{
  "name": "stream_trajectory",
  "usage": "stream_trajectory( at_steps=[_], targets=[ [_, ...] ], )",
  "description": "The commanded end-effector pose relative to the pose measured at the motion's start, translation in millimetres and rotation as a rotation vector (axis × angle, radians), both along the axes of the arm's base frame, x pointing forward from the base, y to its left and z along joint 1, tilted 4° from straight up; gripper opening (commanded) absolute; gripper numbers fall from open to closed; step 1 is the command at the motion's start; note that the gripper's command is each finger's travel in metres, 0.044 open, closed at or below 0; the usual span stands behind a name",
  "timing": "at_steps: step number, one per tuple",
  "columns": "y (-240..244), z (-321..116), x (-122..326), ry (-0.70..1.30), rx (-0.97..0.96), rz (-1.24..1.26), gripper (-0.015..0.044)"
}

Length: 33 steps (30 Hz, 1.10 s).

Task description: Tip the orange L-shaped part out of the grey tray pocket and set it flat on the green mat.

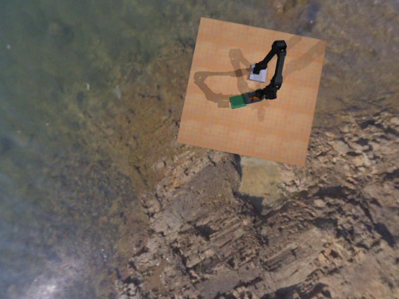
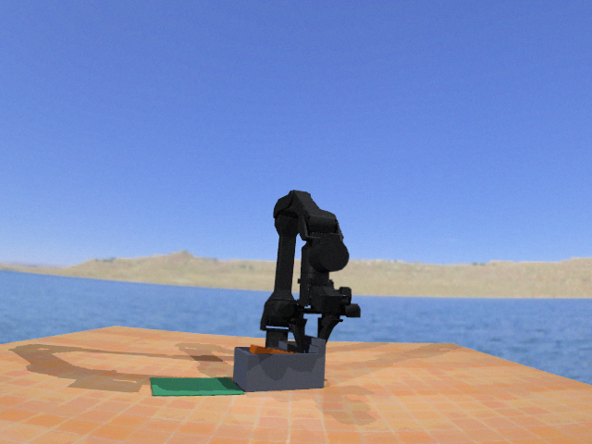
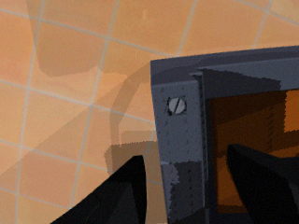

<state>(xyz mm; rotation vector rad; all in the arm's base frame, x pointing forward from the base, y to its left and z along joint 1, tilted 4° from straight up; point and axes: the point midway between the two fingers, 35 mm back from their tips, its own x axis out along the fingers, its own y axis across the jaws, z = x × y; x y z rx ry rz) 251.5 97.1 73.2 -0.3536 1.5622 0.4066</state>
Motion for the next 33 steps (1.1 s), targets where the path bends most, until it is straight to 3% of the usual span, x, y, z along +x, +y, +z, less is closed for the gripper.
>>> stream_trajectory(
  at_steps=[1, 12, 33],
  targets=[
    [0.4, -7.1, -1.1, 0.005, 0.001, -0.003, 0.0180],
    [0.6, -22.7, -2.3, 0.005, 0.001, -0.003, 0.0180],
    [11.0, -8.6, -7.4, 0.005, 0.002, -0.003, 0.0180]
  ],
)
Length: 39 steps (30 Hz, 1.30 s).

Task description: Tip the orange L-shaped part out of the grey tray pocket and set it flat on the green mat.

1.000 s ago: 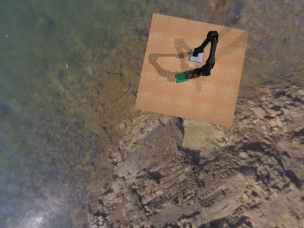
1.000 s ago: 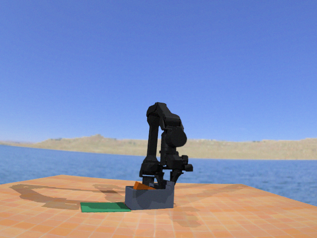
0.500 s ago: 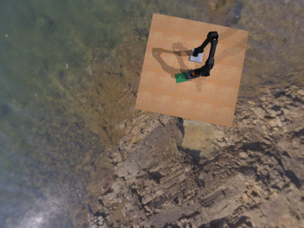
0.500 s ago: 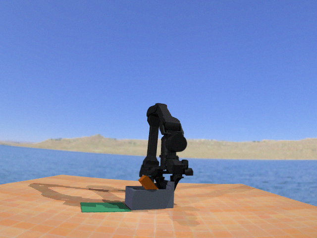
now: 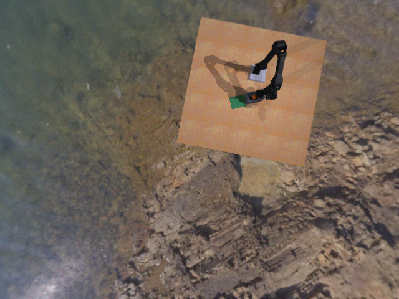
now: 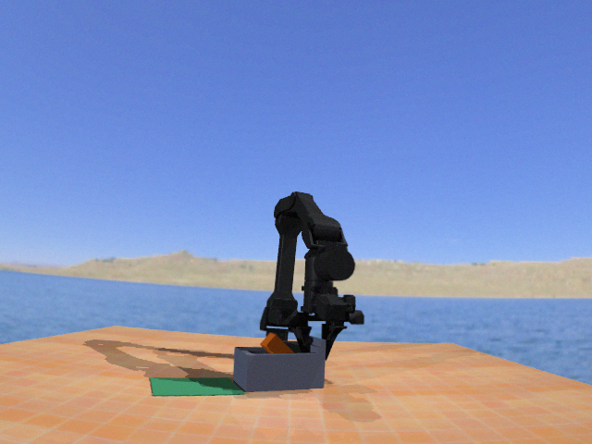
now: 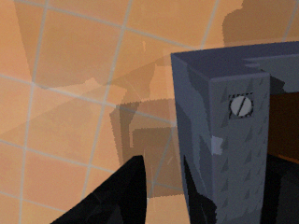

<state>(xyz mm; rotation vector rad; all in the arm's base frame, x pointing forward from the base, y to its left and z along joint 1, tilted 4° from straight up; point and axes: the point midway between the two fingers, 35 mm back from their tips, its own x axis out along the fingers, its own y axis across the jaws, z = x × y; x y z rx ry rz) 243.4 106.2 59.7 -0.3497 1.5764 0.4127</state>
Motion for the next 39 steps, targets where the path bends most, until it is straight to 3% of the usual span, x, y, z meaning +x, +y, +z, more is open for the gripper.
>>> stream_trajectory(
  at_steps=[1, 5, 12, 39],
  targets=[
    [1.9, 4.9, 0.8, -0.010, -0.001, -0.003, 0.0180],
    [0.2, 25.4, 5.8, -0.010, -0.001, -0.003, 0.0180],
    [-11.1, 98.8, 10.2, -0.011, -0.002, -0.003, 0.0180],
    [-10.0, 98.3, 11.3, -0.022, 0.006, -0.008, 0.0180]
  ],
)
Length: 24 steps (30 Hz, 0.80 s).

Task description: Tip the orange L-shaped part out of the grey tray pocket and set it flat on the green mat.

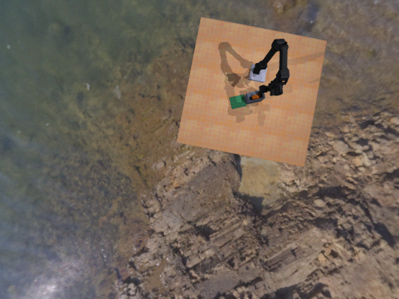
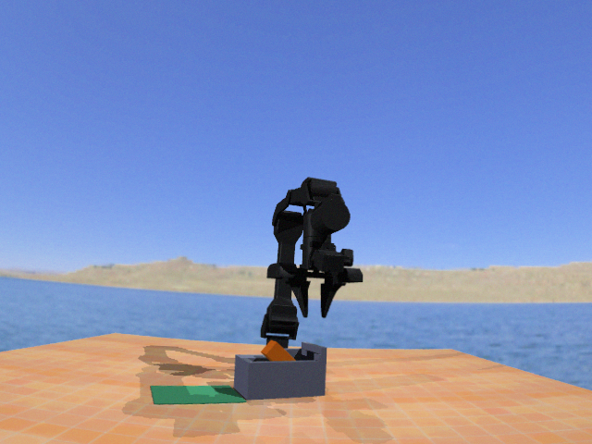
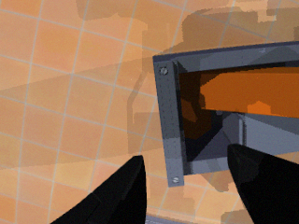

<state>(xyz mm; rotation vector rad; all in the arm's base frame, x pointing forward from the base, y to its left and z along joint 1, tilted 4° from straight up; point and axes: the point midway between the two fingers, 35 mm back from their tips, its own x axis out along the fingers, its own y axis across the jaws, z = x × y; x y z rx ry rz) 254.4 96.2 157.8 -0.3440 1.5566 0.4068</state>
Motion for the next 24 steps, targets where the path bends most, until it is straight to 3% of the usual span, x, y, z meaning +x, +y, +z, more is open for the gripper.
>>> stream_trajectory(
  at_steps=[1, 5, 17, 24],
  targets=[
    [0.1, 0.2, 0.3, -0.002, 0.001, -0.001, 0.0180],
    [-6.5, 0.4, 6.1, 0.004, -0.006, -0.182, 0.0280],
    [-61.6, 0.0, 42.5, 0.047, -0.054, -1.492, 0.0280],
    [-65.1, -0.1, 44.3, 0.049, -0.057, -1.567, 0.0280]
  ],
)
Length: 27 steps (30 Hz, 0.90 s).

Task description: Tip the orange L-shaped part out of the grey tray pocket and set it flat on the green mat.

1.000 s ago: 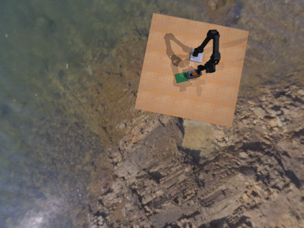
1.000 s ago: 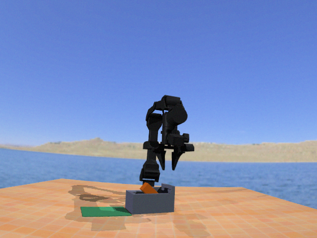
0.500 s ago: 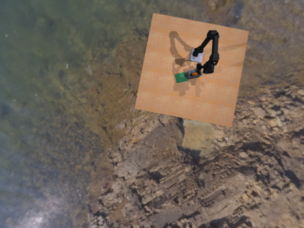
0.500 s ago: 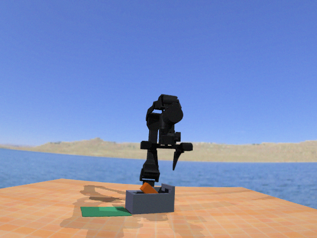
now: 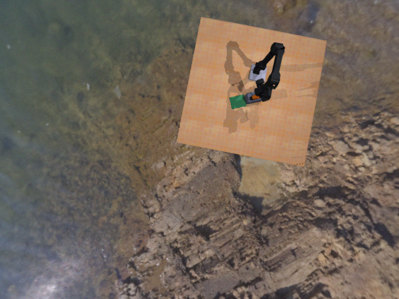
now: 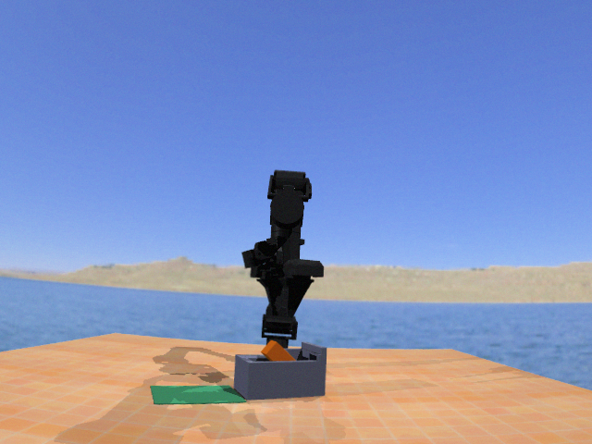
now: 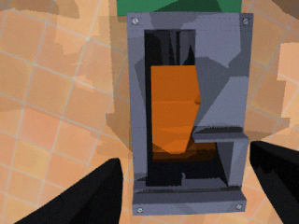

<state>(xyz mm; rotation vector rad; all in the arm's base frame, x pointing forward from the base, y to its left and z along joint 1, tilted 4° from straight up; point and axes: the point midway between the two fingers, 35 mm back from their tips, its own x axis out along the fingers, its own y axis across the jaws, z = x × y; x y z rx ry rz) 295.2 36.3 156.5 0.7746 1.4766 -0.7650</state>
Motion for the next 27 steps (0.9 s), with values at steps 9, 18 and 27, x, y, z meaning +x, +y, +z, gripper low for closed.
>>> stream_trajectory(
  at_steps=[9, 18, 27],
  targets=[
    [-4.6, -25.6, 2.8, 0.000, -0.007, -0.109, 0.0280],
    [-4.3, -36.6, 2.7, 0.000, -0.007, -0.109, 0.0280],
    [-3.9, -51.3, 2.8, 0.000, -0.007, -0.109, 0.0280]
  ],
)
